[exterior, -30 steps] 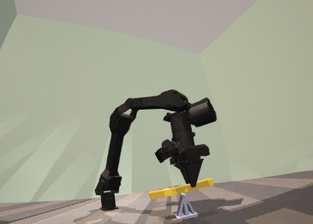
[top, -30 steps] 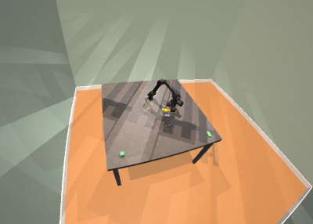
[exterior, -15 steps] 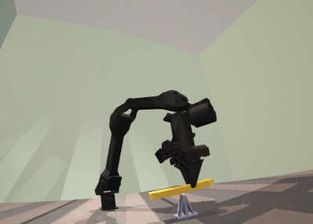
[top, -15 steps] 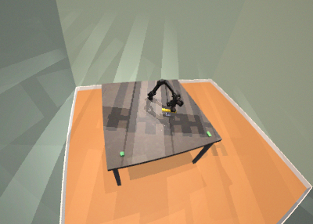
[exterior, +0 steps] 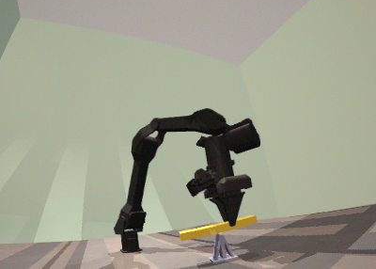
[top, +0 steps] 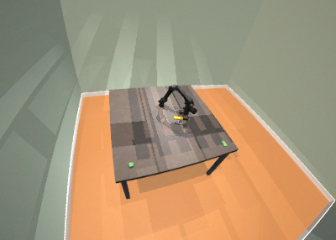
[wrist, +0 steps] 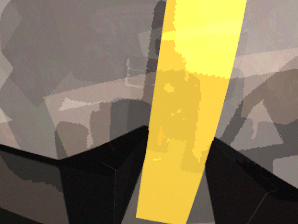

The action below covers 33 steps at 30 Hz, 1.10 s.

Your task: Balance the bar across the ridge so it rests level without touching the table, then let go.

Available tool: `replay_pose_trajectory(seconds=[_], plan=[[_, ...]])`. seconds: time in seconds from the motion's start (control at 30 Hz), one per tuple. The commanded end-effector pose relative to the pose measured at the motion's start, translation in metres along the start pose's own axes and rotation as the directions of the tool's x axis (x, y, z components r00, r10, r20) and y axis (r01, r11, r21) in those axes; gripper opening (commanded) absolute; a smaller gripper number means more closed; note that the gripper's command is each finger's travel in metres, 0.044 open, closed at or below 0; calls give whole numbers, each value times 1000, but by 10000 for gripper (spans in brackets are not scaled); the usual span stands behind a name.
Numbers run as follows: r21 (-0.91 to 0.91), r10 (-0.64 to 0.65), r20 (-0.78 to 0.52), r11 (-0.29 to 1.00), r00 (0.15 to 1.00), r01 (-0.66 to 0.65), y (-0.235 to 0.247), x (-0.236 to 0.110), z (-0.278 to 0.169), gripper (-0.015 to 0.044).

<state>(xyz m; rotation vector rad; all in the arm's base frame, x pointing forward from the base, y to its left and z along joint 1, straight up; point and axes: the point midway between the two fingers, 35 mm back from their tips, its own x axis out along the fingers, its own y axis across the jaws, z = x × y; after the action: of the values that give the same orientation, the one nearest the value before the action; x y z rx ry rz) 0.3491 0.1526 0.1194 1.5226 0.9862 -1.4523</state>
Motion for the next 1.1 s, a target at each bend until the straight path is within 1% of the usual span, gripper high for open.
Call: replay_pose_trajectory(seconds=[0.0, 1.07], plan=[[0, -5, -2, 1000, 1000, 5, -1, 2, 0, 0], [0, -5, -2, 1000, 1000, 5, -1, 4, 0, 0]])
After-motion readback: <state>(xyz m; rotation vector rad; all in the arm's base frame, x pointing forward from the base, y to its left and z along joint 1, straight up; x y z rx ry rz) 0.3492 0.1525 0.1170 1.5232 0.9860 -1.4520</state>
